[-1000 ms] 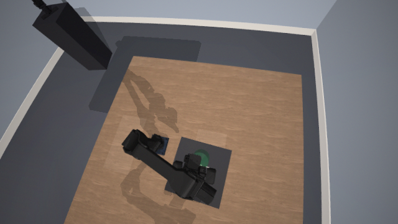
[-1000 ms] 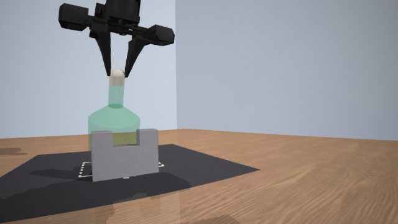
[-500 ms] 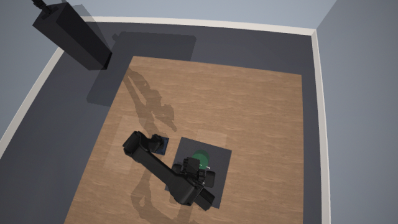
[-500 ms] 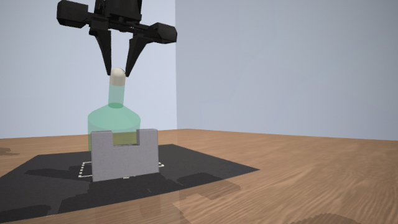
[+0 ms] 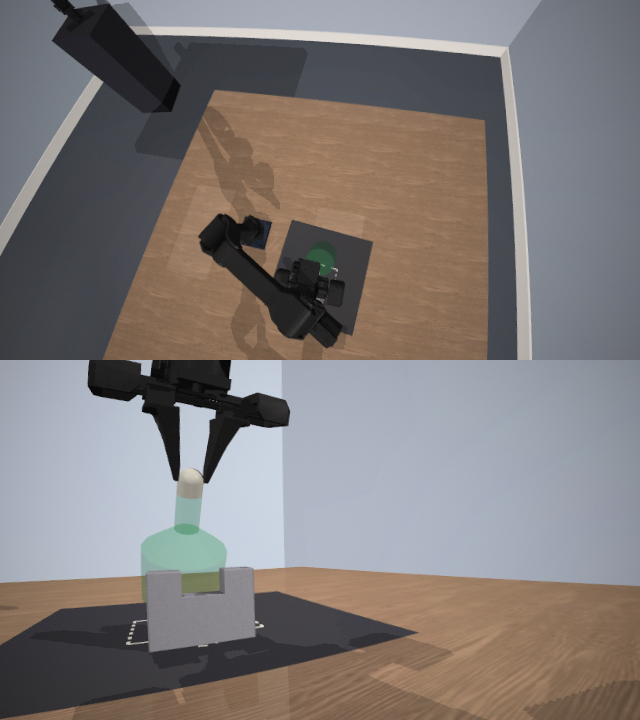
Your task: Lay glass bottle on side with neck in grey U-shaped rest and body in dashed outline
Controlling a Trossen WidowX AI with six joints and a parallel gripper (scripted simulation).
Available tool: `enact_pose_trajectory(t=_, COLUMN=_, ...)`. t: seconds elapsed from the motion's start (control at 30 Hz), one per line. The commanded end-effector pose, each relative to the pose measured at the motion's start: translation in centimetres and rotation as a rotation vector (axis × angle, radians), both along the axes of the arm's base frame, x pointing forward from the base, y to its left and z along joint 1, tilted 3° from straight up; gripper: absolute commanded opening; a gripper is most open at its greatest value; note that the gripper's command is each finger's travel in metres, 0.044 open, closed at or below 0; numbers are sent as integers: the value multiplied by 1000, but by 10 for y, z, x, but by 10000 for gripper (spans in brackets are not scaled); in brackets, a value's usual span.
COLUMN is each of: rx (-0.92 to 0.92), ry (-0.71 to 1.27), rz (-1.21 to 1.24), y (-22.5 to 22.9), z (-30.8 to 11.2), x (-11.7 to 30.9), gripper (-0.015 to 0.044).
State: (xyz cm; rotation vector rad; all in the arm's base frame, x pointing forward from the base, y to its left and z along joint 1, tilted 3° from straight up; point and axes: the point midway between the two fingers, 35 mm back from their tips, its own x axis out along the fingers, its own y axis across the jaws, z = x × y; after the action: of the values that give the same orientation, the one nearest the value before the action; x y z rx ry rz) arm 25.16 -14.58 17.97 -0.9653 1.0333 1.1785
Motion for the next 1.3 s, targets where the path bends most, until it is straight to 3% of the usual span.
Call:
enact_pose_trajectory(t=0.0, rx=-9, ry=3, rz=-2, y=-9, z=-2, x=-2, gripper=106)
enact_pose_trajectory(t=1.27, rx=45, ry=-27, rz=6, y=-47, z=-16, x=-11, gripper=106)
